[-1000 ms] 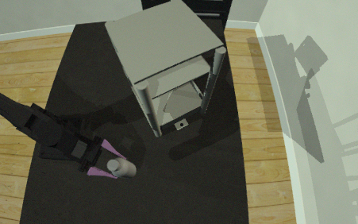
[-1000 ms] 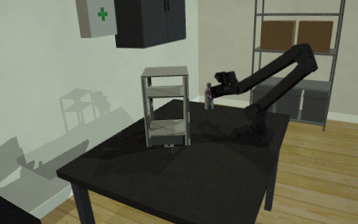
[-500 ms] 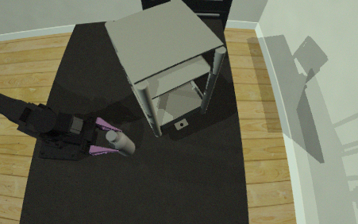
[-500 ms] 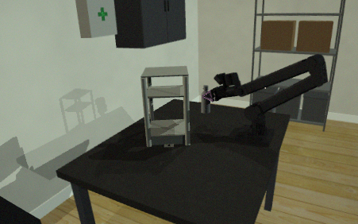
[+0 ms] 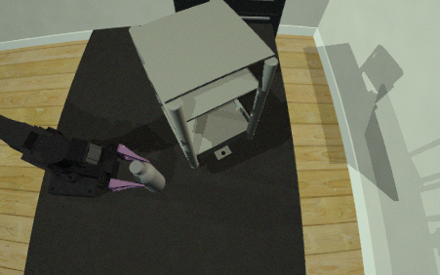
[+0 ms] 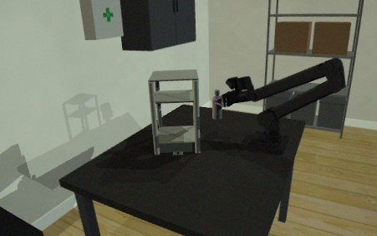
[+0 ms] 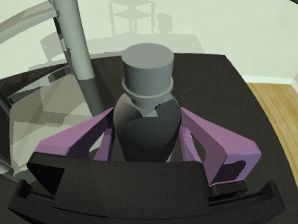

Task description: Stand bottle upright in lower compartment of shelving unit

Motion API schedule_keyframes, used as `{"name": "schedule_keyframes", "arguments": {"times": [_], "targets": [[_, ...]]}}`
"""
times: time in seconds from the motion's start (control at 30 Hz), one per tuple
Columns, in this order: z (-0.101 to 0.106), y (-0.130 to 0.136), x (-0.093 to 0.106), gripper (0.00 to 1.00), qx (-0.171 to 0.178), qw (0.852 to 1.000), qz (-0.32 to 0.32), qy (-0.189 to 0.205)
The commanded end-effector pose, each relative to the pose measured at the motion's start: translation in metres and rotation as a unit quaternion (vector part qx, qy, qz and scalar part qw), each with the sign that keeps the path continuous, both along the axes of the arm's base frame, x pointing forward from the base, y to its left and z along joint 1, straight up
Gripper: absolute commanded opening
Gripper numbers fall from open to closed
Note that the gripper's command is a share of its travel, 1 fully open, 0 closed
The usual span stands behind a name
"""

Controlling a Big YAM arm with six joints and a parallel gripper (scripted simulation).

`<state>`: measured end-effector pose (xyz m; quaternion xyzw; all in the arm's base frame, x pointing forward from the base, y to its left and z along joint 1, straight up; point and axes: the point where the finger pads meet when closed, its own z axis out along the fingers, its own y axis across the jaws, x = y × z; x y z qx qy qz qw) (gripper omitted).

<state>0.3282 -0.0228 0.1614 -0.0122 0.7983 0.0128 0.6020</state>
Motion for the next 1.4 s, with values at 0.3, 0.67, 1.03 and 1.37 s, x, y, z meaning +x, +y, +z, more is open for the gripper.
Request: {"name": "schedule_keyframes", "arguments": {"times": [0.3,0.67,1.03,1.37], "targets": [[0.045,-0.005,0.017,0.41,-0.013,0.999,-0.001,-0.045],[0.044,0.000,0.014,0.41,-0.013,0.999,0.010,-0.043],[0.010,0.057,-0.029,0.41,-0.007,0.989,0.145,-0.013],[0.031,0.058,-0.025,0.41,-0.012,0.988,0.152,-0.031]]}}
